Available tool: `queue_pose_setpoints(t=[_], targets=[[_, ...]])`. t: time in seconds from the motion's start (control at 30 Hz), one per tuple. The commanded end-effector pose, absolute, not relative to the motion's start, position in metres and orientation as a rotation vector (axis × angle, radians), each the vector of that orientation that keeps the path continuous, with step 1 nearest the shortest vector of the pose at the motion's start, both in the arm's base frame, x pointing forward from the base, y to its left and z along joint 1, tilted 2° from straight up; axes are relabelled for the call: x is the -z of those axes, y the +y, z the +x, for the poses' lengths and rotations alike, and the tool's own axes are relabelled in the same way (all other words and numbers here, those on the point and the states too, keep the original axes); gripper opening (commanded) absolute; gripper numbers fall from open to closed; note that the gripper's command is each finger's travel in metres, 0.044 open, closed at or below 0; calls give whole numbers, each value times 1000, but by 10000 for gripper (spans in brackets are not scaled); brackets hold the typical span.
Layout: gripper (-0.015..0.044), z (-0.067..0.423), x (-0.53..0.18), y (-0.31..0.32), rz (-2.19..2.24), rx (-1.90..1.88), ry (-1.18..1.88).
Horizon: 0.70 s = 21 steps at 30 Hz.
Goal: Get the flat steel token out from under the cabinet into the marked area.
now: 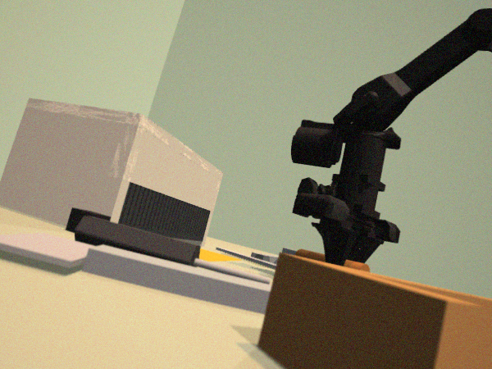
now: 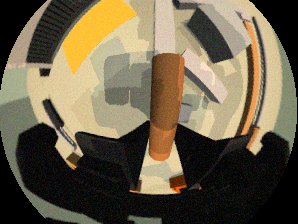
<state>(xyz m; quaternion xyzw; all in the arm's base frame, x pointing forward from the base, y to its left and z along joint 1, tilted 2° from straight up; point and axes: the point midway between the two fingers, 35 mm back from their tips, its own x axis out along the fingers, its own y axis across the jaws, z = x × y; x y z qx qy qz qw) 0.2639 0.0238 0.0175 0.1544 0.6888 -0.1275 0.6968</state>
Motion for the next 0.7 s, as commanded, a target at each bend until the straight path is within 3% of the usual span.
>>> queue_pose_setpoints(t=[0.0,0.67], targets=[[0,264,-18,17,345,295,1532],[0,262,-17,2,344,296,1532]])
